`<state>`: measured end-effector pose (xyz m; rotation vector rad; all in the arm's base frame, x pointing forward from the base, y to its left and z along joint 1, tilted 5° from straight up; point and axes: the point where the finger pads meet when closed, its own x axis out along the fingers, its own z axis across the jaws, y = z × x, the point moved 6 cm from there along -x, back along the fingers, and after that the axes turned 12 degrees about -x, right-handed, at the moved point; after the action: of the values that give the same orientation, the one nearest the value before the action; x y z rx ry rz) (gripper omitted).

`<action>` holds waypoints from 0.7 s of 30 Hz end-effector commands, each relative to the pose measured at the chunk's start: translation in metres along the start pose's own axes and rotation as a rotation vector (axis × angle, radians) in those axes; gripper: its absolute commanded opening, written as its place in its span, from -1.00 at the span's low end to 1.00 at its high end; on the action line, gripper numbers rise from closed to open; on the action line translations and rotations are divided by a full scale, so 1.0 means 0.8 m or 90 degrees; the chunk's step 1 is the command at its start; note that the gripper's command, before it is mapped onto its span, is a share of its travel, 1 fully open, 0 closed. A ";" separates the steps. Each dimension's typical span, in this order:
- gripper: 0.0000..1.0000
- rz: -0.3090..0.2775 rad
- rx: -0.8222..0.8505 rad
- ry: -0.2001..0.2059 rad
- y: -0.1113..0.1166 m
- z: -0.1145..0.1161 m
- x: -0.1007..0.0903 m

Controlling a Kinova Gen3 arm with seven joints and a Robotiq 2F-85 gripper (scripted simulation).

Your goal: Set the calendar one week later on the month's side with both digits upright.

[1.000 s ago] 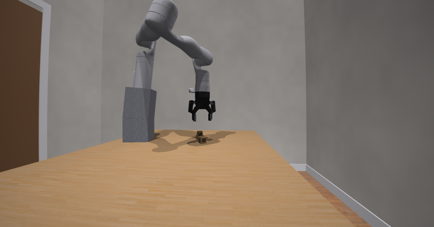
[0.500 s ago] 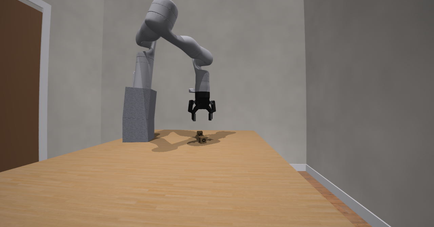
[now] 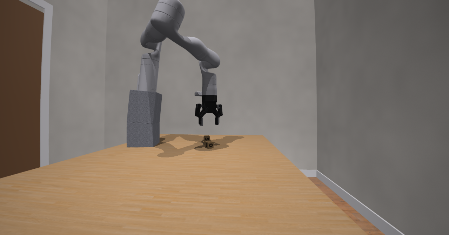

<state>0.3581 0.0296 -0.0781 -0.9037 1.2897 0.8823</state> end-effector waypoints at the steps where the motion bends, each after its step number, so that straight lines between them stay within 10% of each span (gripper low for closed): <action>1: 1.00 -0.001 -0.020 0.000 -0.001 0.000 -0.001; 21: 1.00 -0.002 -0.381 0.000 0.001 0.002 0.004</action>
<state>0.3568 0.0321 -0.0824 -1.3288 1.0541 1.2700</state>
